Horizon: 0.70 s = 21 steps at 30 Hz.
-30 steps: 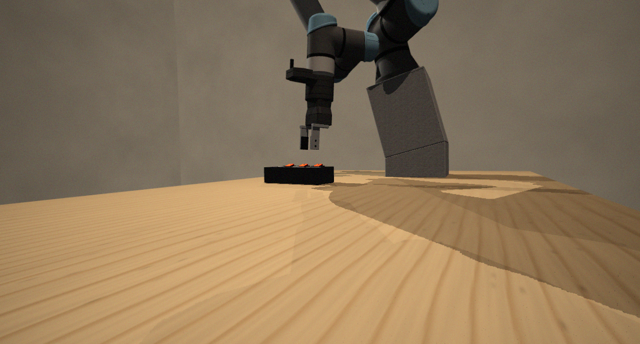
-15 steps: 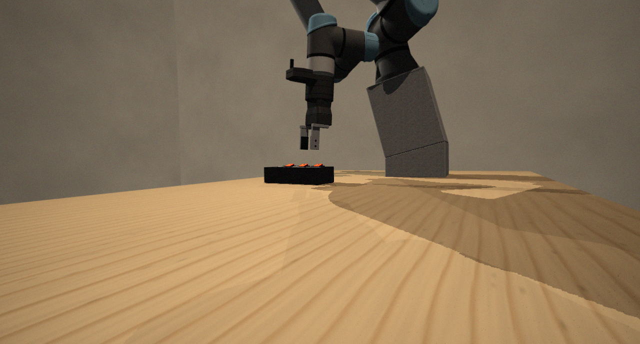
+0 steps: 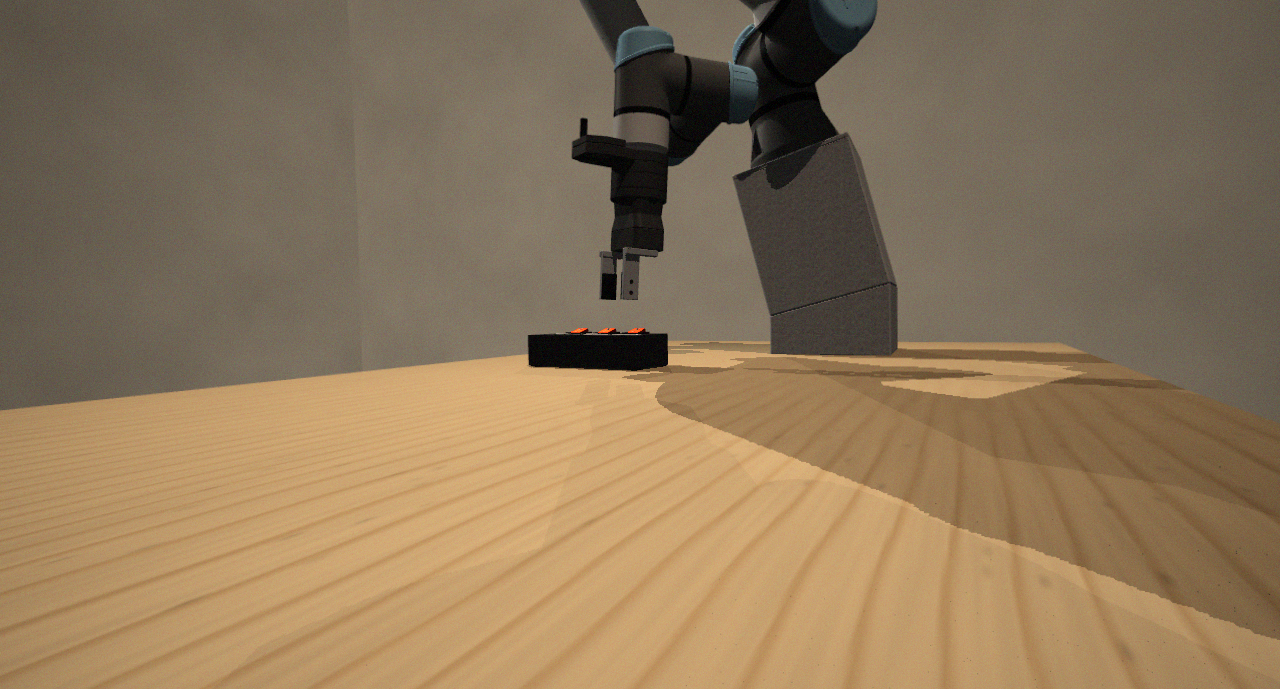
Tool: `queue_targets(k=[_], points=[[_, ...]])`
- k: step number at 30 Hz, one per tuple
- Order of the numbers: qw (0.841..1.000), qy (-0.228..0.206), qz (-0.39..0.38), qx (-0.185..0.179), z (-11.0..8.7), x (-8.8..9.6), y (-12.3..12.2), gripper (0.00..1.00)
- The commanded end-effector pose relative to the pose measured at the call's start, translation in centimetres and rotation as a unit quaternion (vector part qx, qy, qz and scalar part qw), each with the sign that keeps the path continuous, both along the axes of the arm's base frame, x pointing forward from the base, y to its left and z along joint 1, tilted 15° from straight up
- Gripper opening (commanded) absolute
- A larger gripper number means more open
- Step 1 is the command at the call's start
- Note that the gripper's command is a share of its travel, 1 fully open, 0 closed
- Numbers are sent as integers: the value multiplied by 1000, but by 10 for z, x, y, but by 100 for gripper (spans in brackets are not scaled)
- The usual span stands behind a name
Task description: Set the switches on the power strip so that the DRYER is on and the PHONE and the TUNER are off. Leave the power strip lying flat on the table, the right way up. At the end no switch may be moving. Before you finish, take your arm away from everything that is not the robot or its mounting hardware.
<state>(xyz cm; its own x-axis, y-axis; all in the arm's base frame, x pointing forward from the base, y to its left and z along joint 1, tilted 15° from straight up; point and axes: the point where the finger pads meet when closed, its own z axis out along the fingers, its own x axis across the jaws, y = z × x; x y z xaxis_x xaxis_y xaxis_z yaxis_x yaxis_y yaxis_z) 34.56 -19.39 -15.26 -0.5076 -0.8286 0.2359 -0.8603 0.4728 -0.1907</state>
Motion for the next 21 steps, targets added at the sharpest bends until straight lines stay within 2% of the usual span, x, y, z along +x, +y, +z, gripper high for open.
queue_targets(k=[1, 7, 13, 15, 21], points=[[1000, 0, 0, 0, 0, 0, 0, 100], [1000, 6, 19, 0, 6, 2, -1, 100], [995, 35, 98, 4, 29, 5, -4, 100], [995, 35, 98, 4, 29, 5, -4, 100], [977, 69, 200, 11, 60, 4, -3, 100]])
